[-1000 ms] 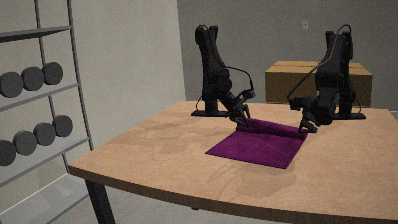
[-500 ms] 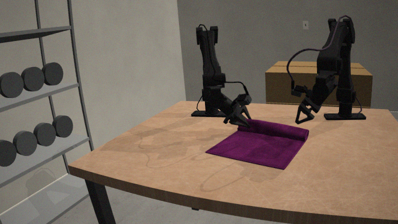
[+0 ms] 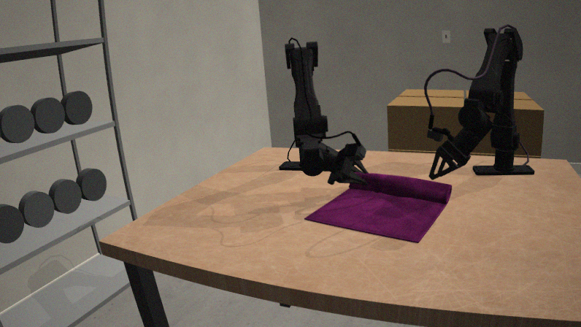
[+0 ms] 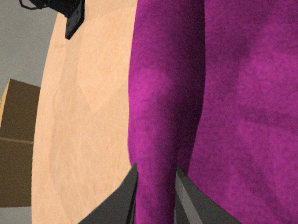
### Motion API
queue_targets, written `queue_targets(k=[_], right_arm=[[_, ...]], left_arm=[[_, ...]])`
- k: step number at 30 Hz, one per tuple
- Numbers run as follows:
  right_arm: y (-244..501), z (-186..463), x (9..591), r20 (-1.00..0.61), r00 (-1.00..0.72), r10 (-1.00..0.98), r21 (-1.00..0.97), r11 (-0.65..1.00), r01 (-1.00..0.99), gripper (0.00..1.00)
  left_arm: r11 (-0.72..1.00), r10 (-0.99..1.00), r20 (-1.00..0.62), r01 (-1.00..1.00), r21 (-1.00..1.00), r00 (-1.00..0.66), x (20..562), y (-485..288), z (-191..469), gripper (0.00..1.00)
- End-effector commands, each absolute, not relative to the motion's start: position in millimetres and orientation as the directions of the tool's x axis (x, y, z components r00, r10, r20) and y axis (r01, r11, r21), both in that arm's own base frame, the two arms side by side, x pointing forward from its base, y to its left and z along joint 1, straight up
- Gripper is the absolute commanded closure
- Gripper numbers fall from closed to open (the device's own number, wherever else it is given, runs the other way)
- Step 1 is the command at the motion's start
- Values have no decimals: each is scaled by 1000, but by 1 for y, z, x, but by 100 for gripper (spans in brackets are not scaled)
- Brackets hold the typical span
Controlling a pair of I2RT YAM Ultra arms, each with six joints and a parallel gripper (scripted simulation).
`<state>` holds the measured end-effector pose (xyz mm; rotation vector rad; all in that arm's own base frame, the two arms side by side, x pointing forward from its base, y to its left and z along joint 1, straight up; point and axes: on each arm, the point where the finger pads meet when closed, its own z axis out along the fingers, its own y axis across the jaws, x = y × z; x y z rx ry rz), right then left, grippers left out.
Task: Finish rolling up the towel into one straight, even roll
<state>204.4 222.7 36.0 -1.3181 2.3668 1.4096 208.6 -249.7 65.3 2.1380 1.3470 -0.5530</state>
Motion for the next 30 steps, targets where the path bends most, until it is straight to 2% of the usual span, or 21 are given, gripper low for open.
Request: queue_targets(k=[1, 11, 30], right_arm=[[220, 33, 199, -432, -634, -641, 707, 196, -680, 77], [220, 24, 199, -432, -634, -641, 707, 196, -680, 77], [220, 24, 199, -432, -634, -641, 707, 196, -680, 77]], left_arm=[[-315, 648, -604, 885, 342, 464, 227, -263, 83, 2], [-345, 632, -604, 874, 342, 486, 232, -262, 87, 2], [-344, 633, -604, 875, 342, 485, 228, -263, 28, 2]])
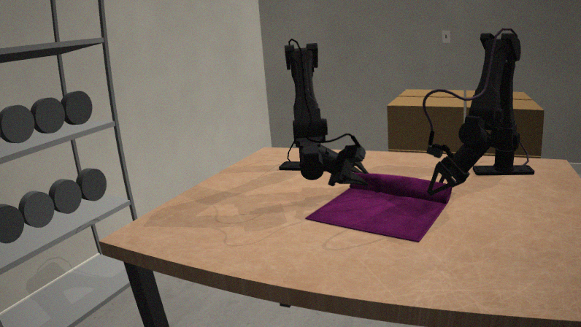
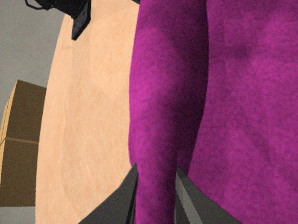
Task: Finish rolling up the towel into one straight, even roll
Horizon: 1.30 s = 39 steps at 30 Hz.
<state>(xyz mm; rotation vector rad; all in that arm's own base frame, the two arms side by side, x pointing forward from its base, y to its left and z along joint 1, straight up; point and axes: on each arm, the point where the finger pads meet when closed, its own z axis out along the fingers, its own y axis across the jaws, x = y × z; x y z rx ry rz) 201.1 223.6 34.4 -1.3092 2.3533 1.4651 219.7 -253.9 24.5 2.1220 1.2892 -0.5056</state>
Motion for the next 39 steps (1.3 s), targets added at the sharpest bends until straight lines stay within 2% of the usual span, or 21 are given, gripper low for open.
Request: queue_targets(k=[1, 4, 8, 10, 20, 25, 39], right_arm=[[220, 24, 199, -432, -634, -641, 707, 196, -680, 77], [220, 24, 199, -432, -634, -641, 707, 196, -680, 77], [220, 24, 199, -432, -634, -641, 707, 196, -680, 77], [220, 24, 199, -432, -634, -641, 707, 196, -680, 77], [220, 24, 199, -432, -634, -641, 707, 196, -680, 77], [220, 24, 199, -432, -634, -641, 707, 196, -680, 77], [220, 24, 199, -432, -634, -641, 707, 196, -680, 77]], left_arm=[[-344, 633, -604, 875, 342, 485, 230, -265, 29, 2], [-344, 633, -604, 875, 342, 485, 234, -268, 31, 2], [-344, 633, -604, 875, 342, 485, 234, -268, 31, 19], [-344, 633, -604, 875, 342, 485, 234, -268, 31, 19], [-344, 633, -604, 875, 342, 485, 234, -268, 31, 62], [-344, 633, -604, 875, 342, 485, 234, -268, 31, 67], [-344, 633, -604, 875, 342, 485, 234, -268, 31, 72]])
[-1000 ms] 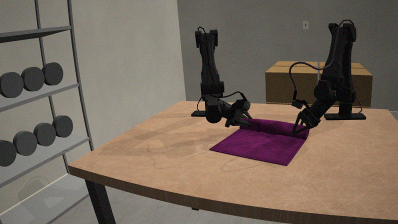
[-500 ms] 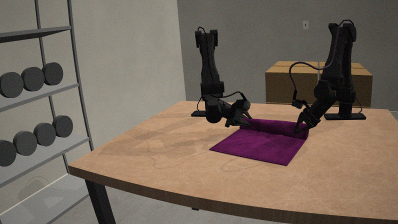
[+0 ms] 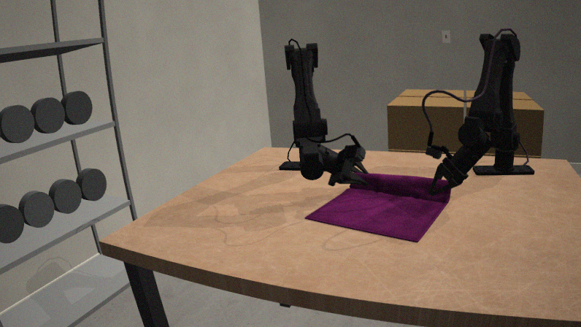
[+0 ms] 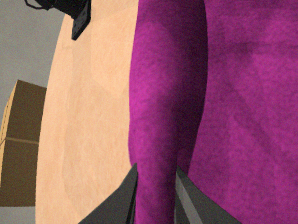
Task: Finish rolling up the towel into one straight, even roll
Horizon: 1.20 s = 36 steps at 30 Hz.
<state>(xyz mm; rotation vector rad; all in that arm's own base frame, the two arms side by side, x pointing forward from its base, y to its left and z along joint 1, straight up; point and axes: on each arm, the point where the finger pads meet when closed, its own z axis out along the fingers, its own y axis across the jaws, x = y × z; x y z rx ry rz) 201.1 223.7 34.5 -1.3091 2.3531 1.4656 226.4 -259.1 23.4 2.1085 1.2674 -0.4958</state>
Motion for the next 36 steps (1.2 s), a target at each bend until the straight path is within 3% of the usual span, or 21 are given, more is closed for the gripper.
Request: queue_targets(k=[1, 3, 5, 17, 26, 36], right_arm=[[220, 24, 199, -432, -634, -641, 707, 196, -680, 73], [220, 25, 199, -432, -634, -641, 707, 196, -680, 65], [220, 25, 199, -432, -634, -641, 707, 196, -680, 65], [220, 36, 199, -432, -634, -641, 707, 196, -680, 15], [203, 49, 208, -432, -634, -641, 707, 196, -680, 15], [169, 75, 225, -432, -634, -641, 707, 196, -680, 15]], left_arm=[[-344, 633, -604, 875, 342, 485, 234, -268, 31, 72], [-344, 633, -604, 875, 342, 485, 234, -268, 31, 72], [-344, 633, -604, 875, 342, 485, 234, -268, 31, 72], [-344, 633, -604, 875, 342, 485, 234, -268, 31, 72], [-350, 645, -614, 890, 292, 455, 234, -268, 31, 72], [-365, 695, -638, 927, 82, 330, 234, -268, 33, 72]])
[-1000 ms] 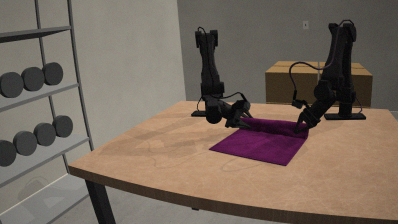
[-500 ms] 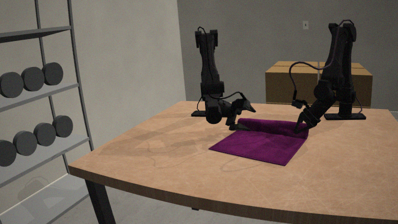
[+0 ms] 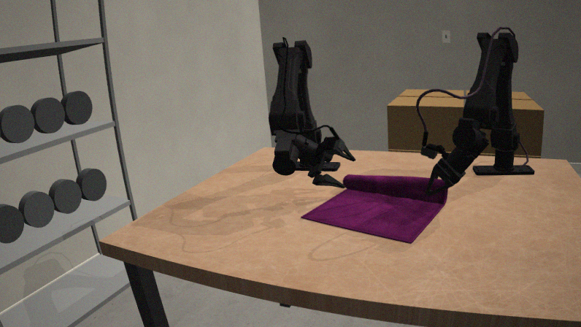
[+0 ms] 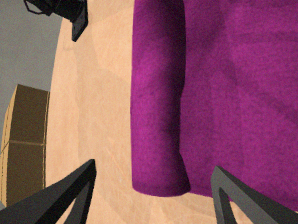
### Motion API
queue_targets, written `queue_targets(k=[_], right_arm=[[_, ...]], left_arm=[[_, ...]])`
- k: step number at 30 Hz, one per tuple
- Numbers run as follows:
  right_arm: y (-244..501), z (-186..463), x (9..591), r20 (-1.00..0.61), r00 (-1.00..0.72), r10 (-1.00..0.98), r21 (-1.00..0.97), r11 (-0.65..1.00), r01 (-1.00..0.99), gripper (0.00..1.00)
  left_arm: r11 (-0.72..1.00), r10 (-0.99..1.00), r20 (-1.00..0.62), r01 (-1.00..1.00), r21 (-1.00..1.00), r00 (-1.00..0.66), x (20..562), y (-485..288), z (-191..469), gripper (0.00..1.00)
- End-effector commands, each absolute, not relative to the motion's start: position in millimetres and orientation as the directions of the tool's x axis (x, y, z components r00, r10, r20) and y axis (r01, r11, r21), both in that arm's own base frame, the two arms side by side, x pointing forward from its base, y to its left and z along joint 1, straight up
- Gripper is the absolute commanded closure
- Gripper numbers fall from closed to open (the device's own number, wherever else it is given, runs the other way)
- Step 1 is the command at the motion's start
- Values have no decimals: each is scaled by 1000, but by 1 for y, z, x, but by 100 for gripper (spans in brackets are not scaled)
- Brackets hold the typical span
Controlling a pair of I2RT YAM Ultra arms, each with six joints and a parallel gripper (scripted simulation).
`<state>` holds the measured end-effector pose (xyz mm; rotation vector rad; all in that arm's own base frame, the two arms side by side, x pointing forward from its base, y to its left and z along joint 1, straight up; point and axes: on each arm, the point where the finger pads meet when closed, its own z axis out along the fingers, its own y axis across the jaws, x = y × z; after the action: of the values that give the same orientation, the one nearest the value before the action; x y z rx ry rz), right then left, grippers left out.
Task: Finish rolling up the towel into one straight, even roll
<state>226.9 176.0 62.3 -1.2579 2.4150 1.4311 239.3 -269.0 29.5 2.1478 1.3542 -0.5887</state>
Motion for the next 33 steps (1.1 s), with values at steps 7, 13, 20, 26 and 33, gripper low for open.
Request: queue_targets(k=[7, 13, 20, 26, 33], right_arm=[[170, 76, 224, -452, -615, -646, 673, 205, -710, 13], [179, 78, 219, -532, -520, -668, 510, 238, -827, 11], [190, 81, 213, -597, -391, -700, 291, 265, -919, 9], [203, 84, 205, -632, -213, -745, -8, 281, -960, 7], [215, 87, 199, -616, -52, -786, -275, 276, -921, 4]], left_arm=[[-365, 730, -638, 929, -62, 244, 234, -268, 35, 72], [-355, 774, -618, 902, -247, 135, 234, -268, 37, 72], [-336, 810, -585, 856, -393, 49, 234, -268, 39, 72], [-306, 845, -534, 783, -541, -38, 234, -268, 40, 72], [-273, 873, -476, 702, -658, -107, 234, -268, 42, 72]])
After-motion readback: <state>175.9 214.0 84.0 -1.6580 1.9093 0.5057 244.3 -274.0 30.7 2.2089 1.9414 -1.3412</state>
